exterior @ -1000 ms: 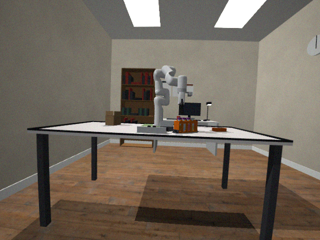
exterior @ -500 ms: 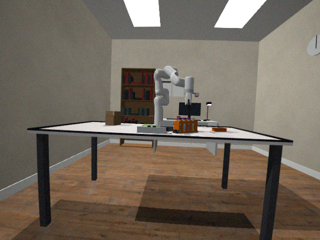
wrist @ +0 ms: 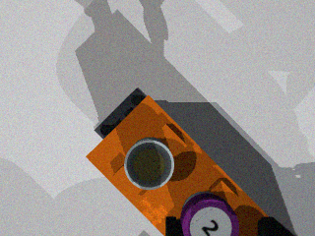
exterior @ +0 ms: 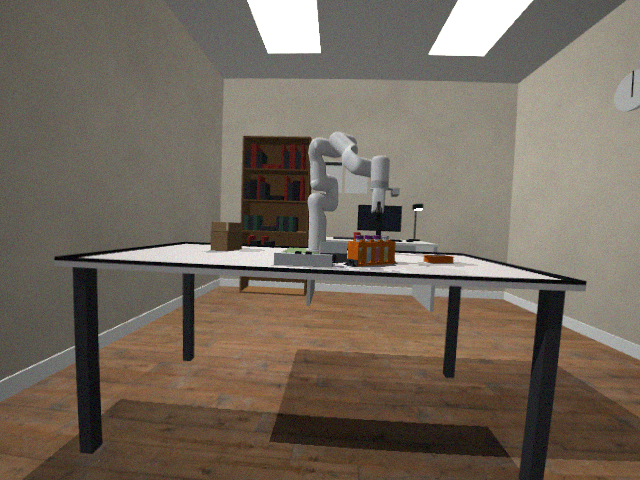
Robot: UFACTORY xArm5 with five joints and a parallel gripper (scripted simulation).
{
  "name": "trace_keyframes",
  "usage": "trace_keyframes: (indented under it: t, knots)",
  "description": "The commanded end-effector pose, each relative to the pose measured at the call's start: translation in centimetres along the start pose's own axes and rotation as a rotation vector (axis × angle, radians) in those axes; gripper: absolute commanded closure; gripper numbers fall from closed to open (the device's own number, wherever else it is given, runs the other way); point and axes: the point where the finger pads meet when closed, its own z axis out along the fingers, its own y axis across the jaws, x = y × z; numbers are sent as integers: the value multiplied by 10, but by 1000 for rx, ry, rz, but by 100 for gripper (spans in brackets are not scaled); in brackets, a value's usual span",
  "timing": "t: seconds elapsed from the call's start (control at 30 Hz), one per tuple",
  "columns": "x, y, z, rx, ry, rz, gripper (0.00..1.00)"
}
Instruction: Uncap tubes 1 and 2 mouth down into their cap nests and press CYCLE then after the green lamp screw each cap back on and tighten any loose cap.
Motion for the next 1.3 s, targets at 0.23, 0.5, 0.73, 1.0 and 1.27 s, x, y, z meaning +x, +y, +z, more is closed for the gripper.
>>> trace_keyframes:
  t: [0.23,0.5,0.73,1.0,1.27]
  knots:
    - [2,1,24,-8,0,0,54]
    - [2,1,24,-8,0,0,54]
    - [2,1,26,-8,0,0,54]
    - [2,1,30,-8,0,0,54]
    - [2,1,33,-8,0,0,54]
